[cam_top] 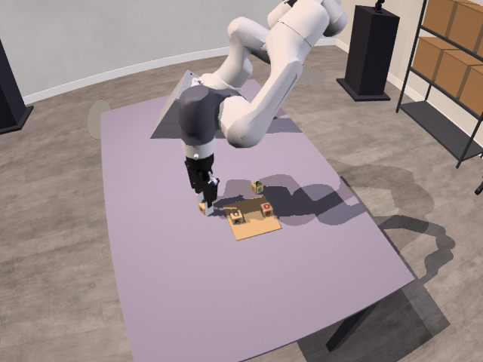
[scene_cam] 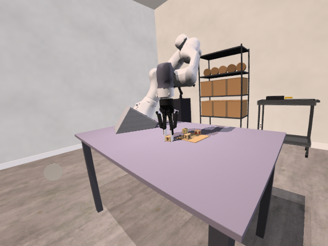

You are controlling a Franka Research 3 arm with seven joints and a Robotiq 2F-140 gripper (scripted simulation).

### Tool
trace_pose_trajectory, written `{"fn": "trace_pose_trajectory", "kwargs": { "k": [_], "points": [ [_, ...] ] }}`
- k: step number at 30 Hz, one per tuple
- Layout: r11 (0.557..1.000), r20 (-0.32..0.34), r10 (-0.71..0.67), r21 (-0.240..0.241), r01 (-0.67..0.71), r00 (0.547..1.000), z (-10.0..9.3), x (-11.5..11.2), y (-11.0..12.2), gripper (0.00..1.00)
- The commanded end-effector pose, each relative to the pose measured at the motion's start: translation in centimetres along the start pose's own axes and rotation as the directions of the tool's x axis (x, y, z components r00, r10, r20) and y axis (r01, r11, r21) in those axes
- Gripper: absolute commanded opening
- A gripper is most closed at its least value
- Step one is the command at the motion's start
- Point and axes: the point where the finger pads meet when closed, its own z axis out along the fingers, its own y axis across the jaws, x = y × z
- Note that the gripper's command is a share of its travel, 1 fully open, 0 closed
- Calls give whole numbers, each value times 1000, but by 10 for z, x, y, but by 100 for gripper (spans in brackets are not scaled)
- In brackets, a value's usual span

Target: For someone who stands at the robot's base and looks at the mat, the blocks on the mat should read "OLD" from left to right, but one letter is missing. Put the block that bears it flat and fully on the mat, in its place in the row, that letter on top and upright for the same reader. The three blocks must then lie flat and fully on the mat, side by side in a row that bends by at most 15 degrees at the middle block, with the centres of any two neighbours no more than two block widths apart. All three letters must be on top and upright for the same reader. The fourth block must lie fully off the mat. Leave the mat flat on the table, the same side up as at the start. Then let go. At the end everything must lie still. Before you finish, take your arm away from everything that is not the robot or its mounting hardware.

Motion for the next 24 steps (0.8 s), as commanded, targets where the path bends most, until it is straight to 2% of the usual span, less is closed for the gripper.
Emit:
{"fn": "trace_pose_trajectory", "kwargs": {
  "k": [1,12,15,24],
  "points": [
    [1000,1,-3,-2,3,1000,1,-1,1,16],
    [1000,1,-3,-2,3,1000,-9,-1,1,16],
    [1000,1,-3,-2,3,1000,-24,-1,1,16],
    [1000,1,-3,-2,3,1000,-87,-1,1,16]
  ]
}}
